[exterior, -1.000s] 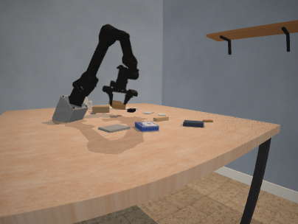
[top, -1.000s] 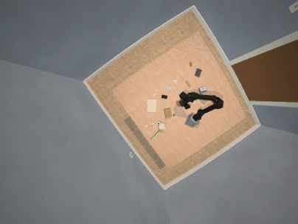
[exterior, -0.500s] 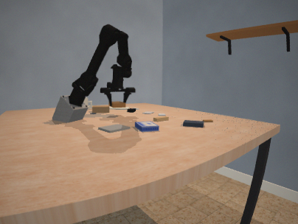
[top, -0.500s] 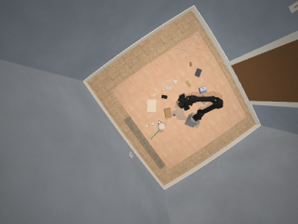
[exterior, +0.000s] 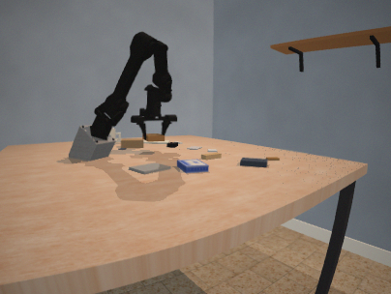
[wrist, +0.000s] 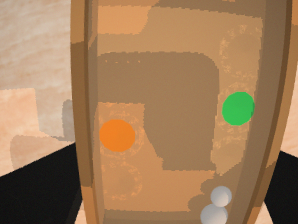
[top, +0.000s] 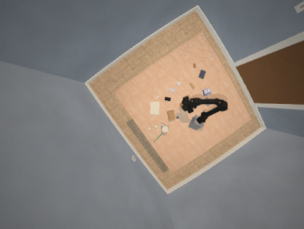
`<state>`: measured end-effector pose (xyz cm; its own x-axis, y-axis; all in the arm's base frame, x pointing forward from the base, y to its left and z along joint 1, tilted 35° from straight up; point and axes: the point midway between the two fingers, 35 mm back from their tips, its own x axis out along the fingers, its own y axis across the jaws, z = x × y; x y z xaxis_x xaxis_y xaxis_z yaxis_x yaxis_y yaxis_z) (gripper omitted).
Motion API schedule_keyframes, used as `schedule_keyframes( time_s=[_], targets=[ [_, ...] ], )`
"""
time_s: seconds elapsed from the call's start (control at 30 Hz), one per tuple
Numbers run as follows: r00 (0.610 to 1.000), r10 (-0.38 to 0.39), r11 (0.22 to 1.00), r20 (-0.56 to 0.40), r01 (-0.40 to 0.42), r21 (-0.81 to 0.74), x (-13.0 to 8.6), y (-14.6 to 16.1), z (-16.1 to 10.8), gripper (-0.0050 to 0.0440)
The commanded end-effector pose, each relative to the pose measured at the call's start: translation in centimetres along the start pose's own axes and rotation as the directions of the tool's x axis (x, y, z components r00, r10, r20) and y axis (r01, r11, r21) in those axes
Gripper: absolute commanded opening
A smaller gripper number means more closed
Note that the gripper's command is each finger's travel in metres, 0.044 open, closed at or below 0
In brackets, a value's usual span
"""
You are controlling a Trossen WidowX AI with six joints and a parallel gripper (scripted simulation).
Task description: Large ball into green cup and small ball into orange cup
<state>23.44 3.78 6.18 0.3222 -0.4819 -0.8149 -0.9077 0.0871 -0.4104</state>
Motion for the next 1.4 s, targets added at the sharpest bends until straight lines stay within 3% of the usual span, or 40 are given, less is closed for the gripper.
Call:
schedule_keyframes(
  time_s=[0.0, 0.9, 1.37],
  targets=[
    [1.000, 0.006, 1.000, 0.009, -0.006, -0.001, 0.00, -0.01, 0.02, 0.0000],
    [1.000, 0.025, 1.000, -0.008, -0.025, -0.001, -0.02, -0.06, 0.07, 0.0000],
    [1.000, -0.007, 1.000, 0.013, 0.007, -0.001, 0.01, 0.02, 0.01, 0.0000]
  ],
)
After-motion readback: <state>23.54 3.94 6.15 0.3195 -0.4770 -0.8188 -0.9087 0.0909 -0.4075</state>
